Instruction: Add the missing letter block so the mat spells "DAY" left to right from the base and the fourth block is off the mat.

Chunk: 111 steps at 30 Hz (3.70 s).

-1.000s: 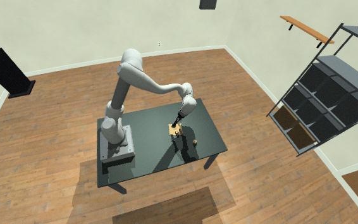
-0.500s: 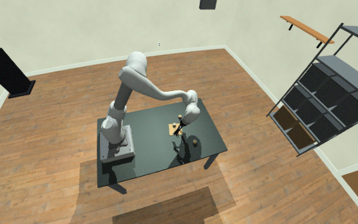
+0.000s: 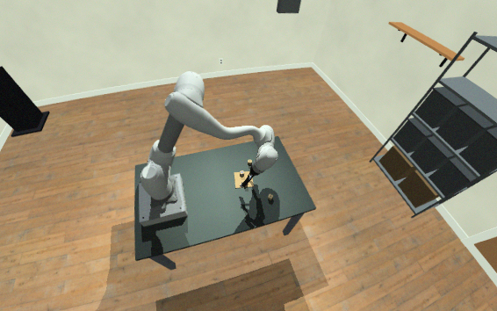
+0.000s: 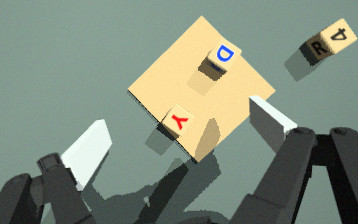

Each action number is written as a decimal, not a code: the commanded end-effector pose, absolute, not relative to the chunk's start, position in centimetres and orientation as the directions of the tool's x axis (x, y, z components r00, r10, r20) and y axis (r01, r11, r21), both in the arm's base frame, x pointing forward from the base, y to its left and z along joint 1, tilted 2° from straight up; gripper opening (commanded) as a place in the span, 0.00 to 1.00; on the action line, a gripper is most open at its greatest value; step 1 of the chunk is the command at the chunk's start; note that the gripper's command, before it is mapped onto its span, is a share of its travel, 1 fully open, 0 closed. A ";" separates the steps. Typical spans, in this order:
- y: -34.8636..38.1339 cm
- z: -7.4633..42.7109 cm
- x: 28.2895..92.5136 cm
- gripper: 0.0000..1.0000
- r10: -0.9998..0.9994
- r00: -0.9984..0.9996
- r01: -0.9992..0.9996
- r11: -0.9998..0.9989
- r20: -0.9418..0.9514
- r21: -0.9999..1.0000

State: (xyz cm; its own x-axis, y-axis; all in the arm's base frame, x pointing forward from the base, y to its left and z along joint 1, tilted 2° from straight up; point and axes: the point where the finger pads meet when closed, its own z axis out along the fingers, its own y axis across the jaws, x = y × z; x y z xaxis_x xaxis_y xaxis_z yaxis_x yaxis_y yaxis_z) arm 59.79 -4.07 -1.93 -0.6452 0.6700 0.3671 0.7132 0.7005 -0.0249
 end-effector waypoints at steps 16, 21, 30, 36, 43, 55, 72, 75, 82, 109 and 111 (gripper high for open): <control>-4.6 -1.8 60.1 1.00 0.666 -0.652 0.707 0.706 0.362 -0.025; -4.6 -1.8 60.1 1.00 0.666 -0.652 0.707 0.706 0.362 -0.025; -4.6 -1.8 60.1 1.00 0.666 -0.652 0.707 0.706 0.362 -0.025; -4.6 -1.8 60.1 1.00 0.666 -0.652 0.707 0.706 0.362 -0.025; -4.6 -1.8 60.1 1.00 0.666 -0.652 0.707 0.706 0.362 -0.025; -4.6 -1.8 60.1 1.00 0.666 -0.652 0.707 0.706 0.362 -0.025; -4.6 -1.8 60.1 1.00 0.666 -0.652 0.707 0.706 0.362 -0.025; -4.6 -1.8 60.1 1.00 0.666 -0.652 0.708 0.706 0.362 -0.025; -4.6 -1.7 60.1 1.00 0.674 -0.645 0.714 0.699 0.360 -0.029; -3.5 8.3 63.6 1.00 0.985 -0.033 0.979 0.065 0.168 -0.192; -3.5 8.3 63.6 1.00 0.985 -0.033 0.979 0.065 0.168 -0.192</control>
State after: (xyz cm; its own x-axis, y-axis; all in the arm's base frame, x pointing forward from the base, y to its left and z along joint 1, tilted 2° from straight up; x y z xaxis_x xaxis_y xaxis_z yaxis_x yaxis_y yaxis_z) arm 63.10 -3.49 7.42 -0.0728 0.9775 0.1977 0.9770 0.1097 -0.1826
